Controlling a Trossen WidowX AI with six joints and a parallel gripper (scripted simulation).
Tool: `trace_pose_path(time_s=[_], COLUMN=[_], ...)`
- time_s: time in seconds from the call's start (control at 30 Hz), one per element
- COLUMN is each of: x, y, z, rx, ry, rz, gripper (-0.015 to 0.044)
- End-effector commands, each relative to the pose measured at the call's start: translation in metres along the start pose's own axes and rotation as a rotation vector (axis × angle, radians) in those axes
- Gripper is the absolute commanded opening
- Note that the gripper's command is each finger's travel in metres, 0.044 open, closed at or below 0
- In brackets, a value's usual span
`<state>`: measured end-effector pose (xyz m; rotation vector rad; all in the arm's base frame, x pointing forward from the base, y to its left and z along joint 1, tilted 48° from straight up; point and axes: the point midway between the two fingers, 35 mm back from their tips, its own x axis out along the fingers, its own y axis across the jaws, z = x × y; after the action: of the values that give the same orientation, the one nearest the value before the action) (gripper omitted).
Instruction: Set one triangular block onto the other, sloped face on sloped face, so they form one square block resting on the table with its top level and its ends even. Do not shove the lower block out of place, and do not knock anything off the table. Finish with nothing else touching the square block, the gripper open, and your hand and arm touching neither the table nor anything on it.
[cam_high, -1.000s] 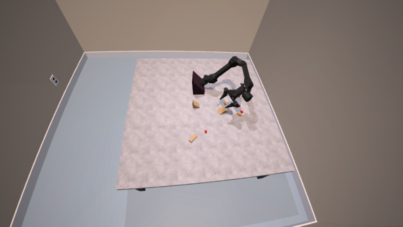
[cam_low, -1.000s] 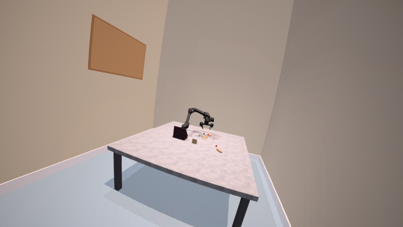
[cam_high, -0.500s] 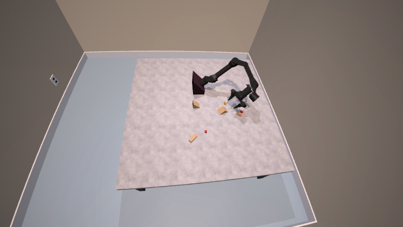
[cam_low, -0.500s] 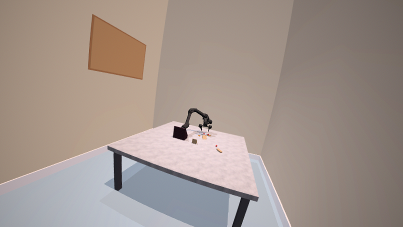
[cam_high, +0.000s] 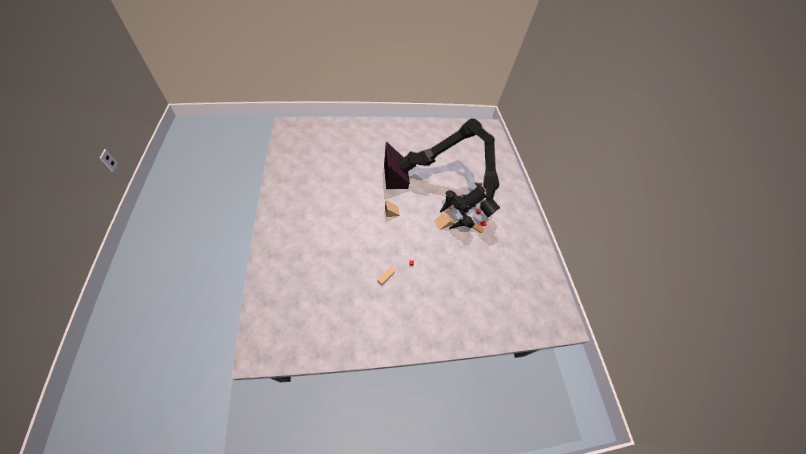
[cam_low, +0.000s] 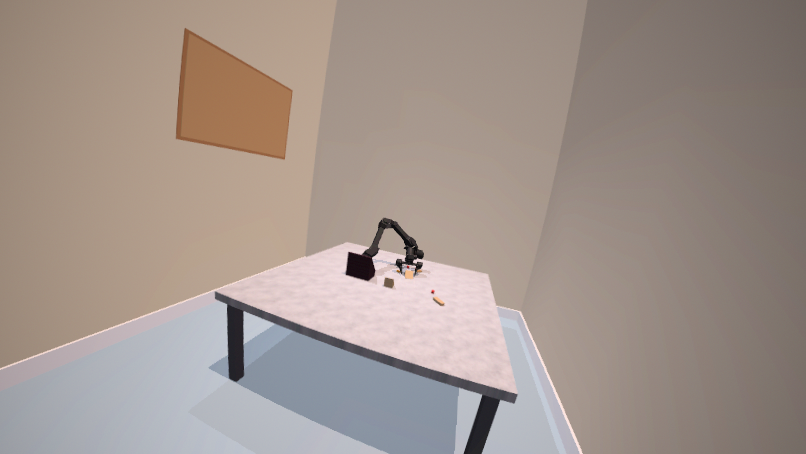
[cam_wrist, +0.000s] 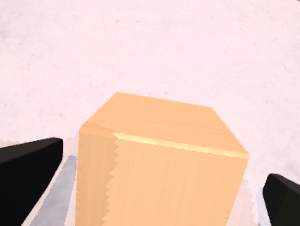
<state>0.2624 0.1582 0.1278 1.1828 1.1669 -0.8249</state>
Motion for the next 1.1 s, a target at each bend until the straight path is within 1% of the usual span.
trace_pose_path(time_s=[0.0, 0.07, 0.3, 0.57, 0.7, 0.83, 1.07], x=[0.001, 0.001, 0.0, 0.0, 0.0, -0.01, -0.033], y=[0.003, 0.003, 0.002, 0.002, 0.002, 0.004, 0.006], z=[0.001, 0.001, 0.0, 0.0, 0.001, 0.012, 0.037], rx=[0.0, 0.0, 0.002, 0.002, 0.002, 0.002, 0.001], ry=[0.007, 0.007, 0.003, 0.003, 0.003, 0.001, -0.001], rz=[0.011, 0.011, 0.009, 0.009, 0.009, 0.008, 0.007], gripper=[0.044, 0.044, 0.0256, 0.0203, 0.0098, 0.0, 0.0])
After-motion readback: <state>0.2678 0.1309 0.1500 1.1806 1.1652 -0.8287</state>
